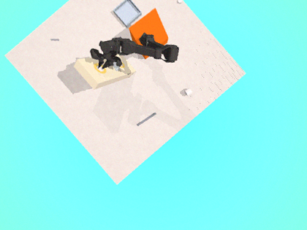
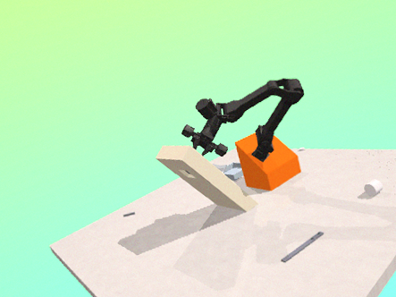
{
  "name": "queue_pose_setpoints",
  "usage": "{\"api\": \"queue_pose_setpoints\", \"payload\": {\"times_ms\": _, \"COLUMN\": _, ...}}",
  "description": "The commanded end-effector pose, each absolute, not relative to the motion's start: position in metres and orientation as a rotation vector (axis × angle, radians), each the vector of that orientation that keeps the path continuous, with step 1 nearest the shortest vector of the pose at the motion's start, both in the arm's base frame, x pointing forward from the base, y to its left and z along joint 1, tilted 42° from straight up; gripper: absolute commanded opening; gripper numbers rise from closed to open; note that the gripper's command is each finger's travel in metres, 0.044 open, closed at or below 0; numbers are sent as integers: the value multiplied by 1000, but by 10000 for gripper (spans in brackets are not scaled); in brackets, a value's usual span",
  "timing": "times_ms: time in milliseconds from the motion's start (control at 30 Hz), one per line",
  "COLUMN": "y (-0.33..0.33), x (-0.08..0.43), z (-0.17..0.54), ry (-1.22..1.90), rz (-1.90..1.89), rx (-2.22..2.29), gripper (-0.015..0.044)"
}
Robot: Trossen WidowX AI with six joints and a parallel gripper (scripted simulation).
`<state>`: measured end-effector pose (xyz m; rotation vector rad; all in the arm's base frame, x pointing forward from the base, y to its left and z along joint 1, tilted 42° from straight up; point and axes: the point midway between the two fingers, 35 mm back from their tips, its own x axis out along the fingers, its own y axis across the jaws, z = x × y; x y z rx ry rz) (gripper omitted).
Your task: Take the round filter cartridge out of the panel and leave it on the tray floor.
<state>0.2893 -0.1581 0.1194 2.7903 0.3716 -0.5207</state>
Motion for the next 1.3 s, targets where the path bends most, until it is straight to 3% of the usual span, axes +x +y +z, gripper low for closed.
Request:
{"api": "queue_pose_setpoints", "payload": {"times_ms": 0, "y": -158, "x": 291, "z": 118, "ry": 368, "rz": -525, "rx": 2793, "gripper": 107}}
{"api": "queue_pose_setpoints", "payload": {"times_ms": 1267, "y": -156, "x": 300, "z": 115, "ry": 368, "rz": -525, "rx": 2793, "gripper": 107}}
